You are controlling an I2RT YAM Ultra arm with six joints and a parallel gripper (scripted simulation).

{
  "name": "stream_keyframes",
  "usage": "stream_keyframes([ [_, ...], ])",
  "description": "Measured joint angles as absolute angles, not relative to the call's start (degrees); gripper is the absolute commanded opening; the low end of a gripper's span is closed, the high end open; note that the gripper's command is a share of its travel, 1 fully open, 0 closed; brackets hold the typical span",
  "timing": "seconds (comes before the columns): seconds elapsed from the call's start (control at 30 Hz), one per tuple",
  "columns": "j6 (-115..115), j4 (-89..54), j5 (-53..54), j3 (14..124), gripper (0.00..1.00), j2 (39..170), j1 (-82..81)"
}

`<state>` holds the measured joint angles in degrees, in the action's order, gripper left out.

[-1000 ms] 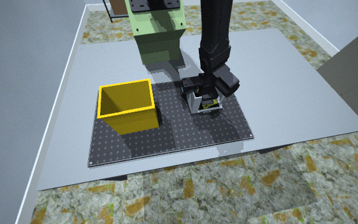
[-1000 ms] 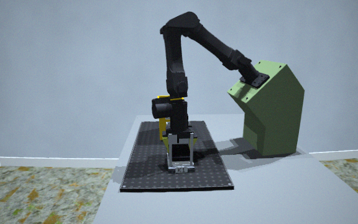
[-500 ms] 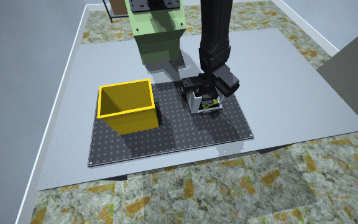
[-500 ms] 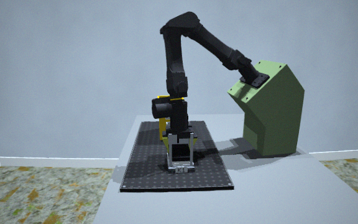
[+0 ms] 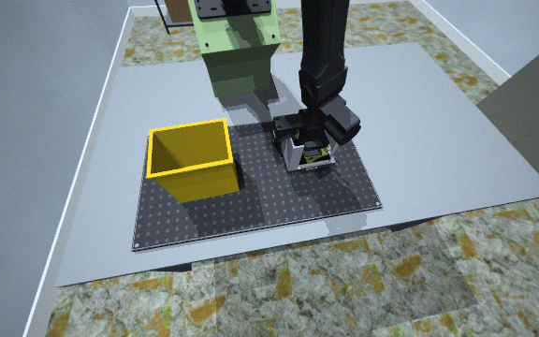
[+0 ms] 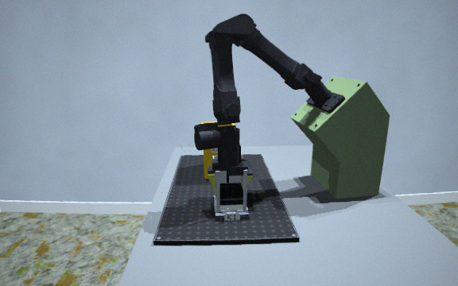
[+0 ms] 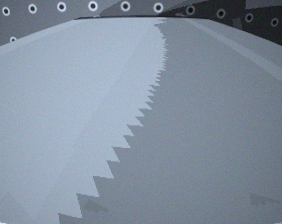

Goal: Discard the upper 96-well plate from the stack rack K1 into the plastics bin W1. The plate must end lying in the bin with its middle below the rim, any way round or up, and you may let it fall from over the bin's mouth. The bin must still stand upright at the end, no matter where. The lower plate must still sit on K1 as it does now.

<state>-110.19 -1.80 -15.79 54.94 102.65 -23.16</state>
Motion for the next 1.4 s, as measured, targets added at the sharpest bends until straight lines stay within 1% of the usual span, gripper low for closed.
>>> stream_keyframes([
  [1.4, -112.55, -12.86, -17.45, 52.36, 0.0, 89.69, -26.09],
])
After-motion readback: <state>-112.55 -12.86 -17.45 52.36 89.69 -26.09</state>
